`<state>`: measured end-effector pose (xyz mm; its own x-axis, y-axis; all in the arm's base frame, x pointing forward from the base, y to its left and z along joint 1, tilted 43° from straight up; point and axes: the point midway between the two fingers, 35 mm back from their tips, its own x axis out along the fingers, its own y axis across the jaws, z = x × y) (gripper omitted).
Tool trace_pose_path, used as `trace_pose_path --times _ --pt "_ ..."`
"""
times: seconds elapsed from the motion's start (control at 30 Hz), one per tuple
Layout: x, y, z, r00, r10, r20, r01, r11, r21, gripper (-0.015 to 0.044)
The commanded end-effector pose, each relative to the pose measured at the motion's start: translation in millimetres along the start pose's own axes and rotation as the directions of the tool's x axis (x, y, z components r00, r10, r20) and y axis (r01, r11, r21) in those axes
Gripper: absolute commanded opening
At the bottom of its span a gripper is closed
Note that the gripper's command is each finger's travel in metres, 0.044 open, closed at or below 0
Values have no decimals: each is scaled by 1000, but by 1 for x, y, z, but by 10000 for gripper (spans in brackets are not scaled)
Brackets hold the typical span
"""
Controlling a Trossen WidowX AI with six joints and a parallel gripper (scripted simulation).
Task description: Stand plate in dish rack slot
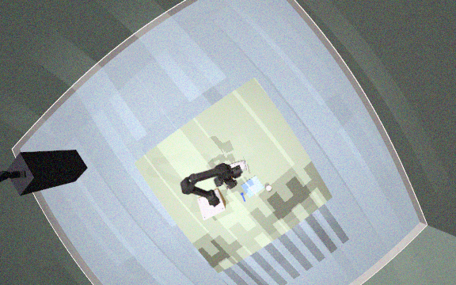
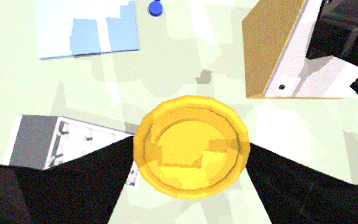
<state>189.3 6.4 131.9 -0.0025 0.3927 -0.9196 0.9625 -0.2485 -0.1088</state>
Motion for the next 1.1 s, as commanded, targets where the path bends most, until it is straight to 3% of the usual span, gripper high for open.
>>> trace_pose_path --times 0.0,0.57,1.07 --pt "13 0 7 994 0 106 5 999 -48 0" --pt "45 13 20 900 126 417 -15 966 -259 0" --pt "61 28 17 747 338 572 -63 893 -446 0"
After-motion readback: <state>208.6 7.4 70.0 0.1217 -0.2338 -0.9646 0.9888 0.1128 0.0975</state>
